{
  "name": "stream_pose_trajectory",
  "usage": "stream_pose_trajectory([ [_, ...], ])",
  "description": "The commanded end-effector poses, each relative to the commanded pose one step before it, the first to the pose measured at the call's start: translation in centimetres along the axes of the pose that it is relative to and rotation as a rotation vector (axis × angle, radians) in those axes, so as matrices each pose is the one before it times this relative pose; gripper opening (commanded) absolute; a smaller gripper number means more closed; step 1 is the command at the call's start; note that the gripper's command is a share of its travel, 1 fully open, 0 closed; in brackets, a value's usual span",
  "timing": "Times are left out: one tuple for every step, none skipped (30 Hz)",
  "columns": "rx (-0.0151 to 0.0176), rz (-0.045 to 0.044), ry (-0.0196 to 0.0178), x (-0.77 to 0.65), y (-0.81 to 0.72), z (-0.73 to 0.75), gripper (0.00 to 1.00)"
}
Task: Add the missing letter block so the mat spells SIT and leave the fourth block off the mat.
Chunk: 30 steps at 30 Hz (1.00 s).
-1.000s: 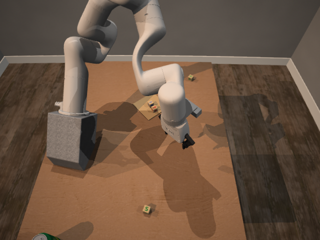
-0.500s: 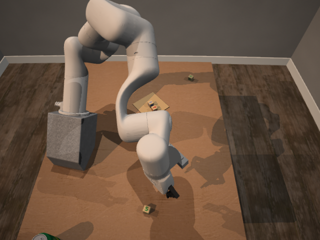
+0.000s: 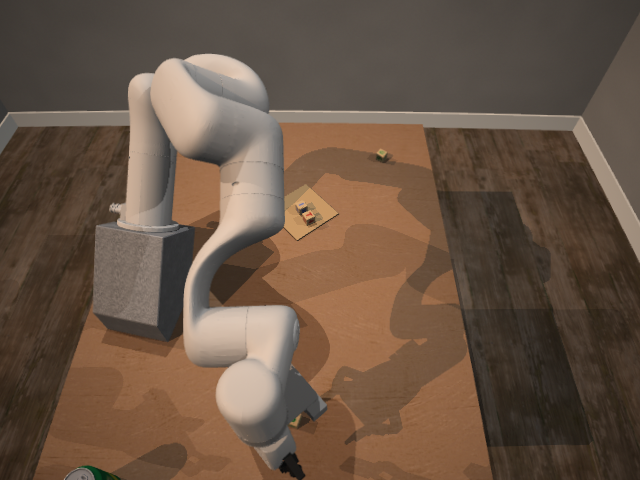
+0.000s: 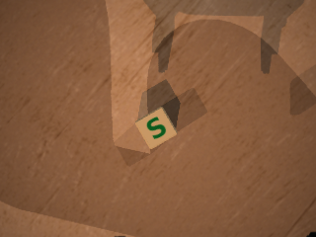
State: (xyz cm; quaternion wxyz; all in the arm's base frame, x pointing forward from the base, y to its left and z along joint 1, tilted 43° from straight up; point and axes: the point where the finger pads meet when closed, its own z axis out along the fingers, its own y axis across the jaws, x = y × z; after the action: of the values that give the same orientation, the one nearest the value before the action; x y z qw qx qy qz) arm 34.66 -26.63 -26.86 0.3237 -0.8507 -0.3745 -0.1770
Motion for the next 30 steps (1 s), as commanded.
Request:
stream_pose_trajectory([
  [-0.00390,-0.00280,-0.00218,-0.098,0.409,-0.371,1.00],
  [0.00000,0.00000,0.00000,0.000,0.000,0.000,1.00],
  [0.00000,0.00000,0.00000,0.000,0.000,0.000,1.00],
  [0.00000,0.00000,0.00000,0.000,0.000,0.000,1.00],
  [0.00000,0.00000,0.00000,0.000,0.000,0.000,1.00],
  [0.00000,0.00000,0.00000,0.000,0.000,0.000,1.00],
  [0.00000,0.00000,0.00000,0.000,0.000,0.000,1.00],
  [0.00000,0.00000,0.00000,0.000,0.000,0.000,1.00],
  [0.00000,0.00000,0.00000,0.000,0.000,0.000,1.00],
  [0.00000,0.00000,0.00000,0.000,0.000,0.000,1.00],
  [0.00000,0.00000,0.00000,0.000,0.000,0.000,1.00],
  [0.00000,0.00000,0.00000,0.000,0.000,0.000,1.00],
  [0.00000,0.00000,0.00000,0.000,0.000,0.000,1.00],
  [0.00000,0.00000,0.00000,0.000,0.000,0.000,1.00],
  [0.00000,0.00000,0.00000,0.000,0.000,0.000,1.00],
  [0.00000,0.00000,0.00000,0.000,0.000,0.000,1.00],
  [0.00000,0.00000,0.00000,0.000,0.000,0.000,1.00],
  [0.00000,0.00000,0.00000,0.000,0.000,0.000,1.00],
  [0.00000,0.00000,0.00000,0.000,0.000,0.000,1.00],
  [0.00000,0.00000,0.00000,0.000,0.000,0.000,1.00],
  [0.00000,0.00000,0.00000,0.000,0.000,0.000,1.00],
  [0.00000,0.00000,0.00000,0.000,0.000,0.000,1.00],
  [0.00000,0.00000,0.00000,0.000,0.000,0.000,1.00],
  [0.00000,0.00000,0.00000,0.000,0.000,0.000,1.00],
  [0.00000,0.00000,0.00000,0.000,0.000,0.000,1.00],
  [0.00000,0.00000,0.00000,0.000,0.000,0.000,1.00],
  [0.00000,0.00000,0.00000,0.000,0.000,0.000,1.00],
  [0.00000,0.00000,0.00000,0.000,0.000,0.000,1.00],
  [0.00000,0.00000,0.00000,0.000,0.000,0.000,1.00],
  [0.00000,0.00000,0.00000,0.000,0.000,0.000,1.00],
])
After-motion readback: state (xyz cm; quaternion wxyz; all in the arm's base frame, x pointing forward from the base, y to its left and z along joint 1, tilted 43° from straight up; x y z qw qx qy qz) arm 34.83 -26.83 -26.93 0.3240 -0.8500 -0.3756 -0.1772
